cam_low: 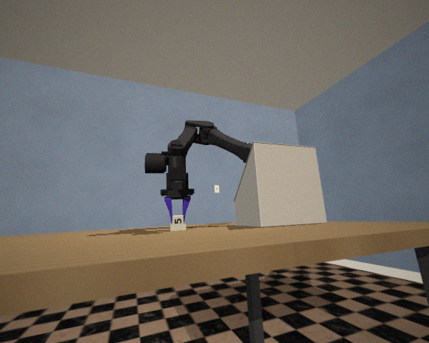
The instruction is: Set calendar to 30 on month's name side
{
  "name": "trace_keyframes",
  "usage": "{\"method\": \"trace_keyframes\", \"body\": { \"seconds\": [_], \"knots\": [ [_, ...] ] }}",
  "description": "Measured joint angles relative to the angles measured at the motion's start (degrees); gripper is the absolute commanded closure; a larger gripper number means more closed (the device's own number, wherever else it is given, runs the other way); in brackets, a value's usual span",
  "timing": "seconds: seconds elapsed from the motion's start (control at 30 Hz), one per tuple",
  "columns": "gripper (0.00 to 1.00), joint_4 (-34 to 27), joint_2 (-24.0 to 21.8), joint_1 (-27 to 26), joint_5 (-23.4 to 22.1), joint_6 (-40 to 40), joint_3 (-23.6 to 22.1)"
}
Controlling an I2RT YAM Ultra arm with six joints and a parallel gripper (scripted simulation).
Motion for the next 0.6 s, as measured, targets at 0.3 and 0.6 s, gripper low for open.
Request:
{"method": "trace_keyframes", "body": {
  "seconds": [0.3, 0.6],
  "knots": [
    [0.73, -11.72, -5.05, 6.43, 0.02, 7.08, 3.72],
    [0.73, -23.04, -7.54, 10.78, -0.04, 13.94, 7.26]
  ]
}}
